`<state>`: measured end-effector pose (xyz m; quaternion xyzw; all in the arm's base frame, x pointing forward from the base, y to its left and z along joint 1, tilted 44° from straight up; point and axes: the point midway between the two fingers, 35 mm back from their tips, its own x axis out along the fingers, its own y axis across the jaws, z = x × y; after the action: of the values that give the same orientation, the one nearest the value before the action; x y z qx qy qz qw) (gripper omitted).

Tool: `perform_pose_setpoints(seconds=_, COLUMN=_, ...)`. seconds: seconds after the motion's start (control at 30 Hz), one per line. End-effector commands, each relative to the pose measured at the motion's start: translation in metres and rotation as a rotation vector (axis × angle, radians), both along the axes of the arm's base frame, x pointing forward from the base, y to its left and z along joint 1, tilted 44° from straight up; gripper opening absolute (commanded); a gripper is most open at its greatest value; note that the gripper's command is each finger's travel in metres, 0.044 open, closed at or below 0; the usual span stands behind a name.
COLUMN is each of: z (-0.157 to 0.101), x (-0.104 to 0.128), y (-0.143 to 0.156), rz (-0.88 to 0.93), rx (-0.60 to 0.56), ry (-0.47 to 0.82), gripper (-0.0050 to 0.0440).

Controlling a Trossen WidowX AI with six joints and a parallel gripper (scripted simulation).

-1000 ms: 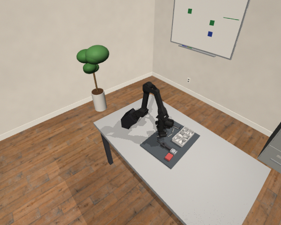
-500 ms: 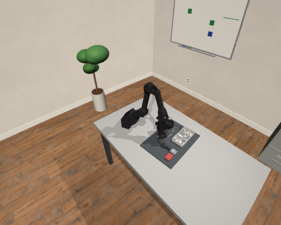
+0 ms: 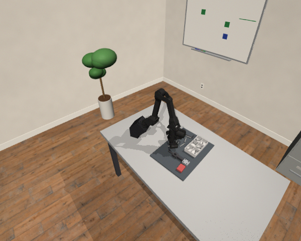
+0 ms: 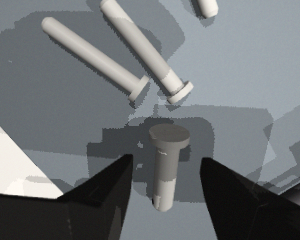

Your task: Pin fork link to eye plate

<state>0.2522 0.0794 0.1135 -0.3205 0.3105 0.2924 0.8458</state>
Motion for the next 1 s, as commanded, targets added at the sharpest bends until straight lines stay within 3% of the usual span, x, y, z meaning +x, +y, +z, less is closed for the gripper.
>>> perform_pose_setpoints(seconds=0.0, z=-0.0017, x=-0.0002, y=-0.0003, rz=-0.004, rx=0.0, ry=0.004, gripper=0.018)
perform_pose_setpoints(seconds=0.03, z=-0.0017, x=-0.0002, y=-0.0003, rz=-0.004, rx=0.0, ry=0.004, gripper=0.018)
perform_pose_setpoints(seconds=0.13, z=-0.0004, x=-0.0001, y=0.0, rz=0.0, rx=0.0, ry=0.001, gripper=0.0108)
perform_pose_setpoints(seconds=0.67, z=-0.0004, x=-0.0001, y=0.0, rz=0.0, rx=0.0, ry=0.001, gripper=0.0015)
perform_pose_setpoints(seconds=0.97, z=0.0028, x=-0.003, y=-0.0014, rz=-0.004, rx=0.0, ry=0.004, gripper=0.0013)
